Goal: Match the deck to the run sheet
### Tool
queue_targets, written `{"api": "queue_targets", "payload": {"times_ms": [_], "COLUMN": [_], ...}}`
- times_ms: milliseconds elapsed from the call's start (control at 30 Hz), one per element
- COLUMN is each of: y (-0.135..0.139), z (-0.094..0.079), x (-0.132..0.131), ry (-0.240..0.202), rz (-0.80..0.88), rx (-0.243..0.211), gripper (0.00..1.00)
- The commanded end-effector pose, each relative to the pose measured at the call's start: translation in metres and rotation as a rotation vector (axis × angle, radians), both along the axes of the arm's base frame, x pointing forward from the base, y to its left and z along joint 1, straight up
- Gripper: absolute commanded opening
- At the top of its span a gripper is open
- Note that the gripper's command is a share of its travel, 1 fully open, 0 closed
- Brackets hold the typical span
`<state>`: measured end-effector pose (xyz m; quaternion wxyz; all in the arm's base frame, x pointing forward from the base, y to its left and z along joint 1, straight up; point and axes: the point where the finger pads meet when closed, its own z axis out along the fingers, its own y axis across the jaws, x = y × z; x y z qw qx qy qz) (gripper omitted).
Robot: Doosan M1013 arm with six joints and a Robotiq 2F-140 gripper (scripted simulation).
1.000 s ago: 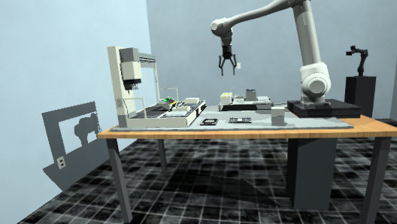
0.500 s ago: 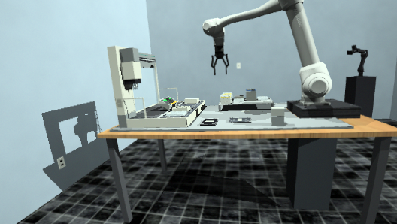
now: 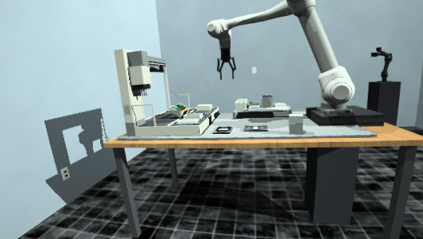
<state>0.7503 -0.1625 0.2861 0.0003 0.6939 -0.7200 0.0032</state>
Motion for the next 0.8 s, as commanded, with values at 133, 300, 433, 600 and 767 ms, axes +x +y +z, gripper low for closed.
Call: {"api": "queue_targets", "payload": {"times_ms": [133, 300, 433, 600, 767], "y": [0.000, 0.000, 0.000, 0.020, 0.045], "z": [0.006, 0.008, 0.010, 0.010, 0.010], "x": [0.033, 0.048, 0.064, 0.064, 0.064], "ry": [-0.001, -0.001, -0.001, -0.001, -0.001], "rz": [0.000, 0.000, 0.000, -0.001, -0.001], "rx": [0.000, 0.000, 0.000, 0.000, 0.000], "gripper": [0.66, 0.66, 0.66, 0.66, 0.66]}}
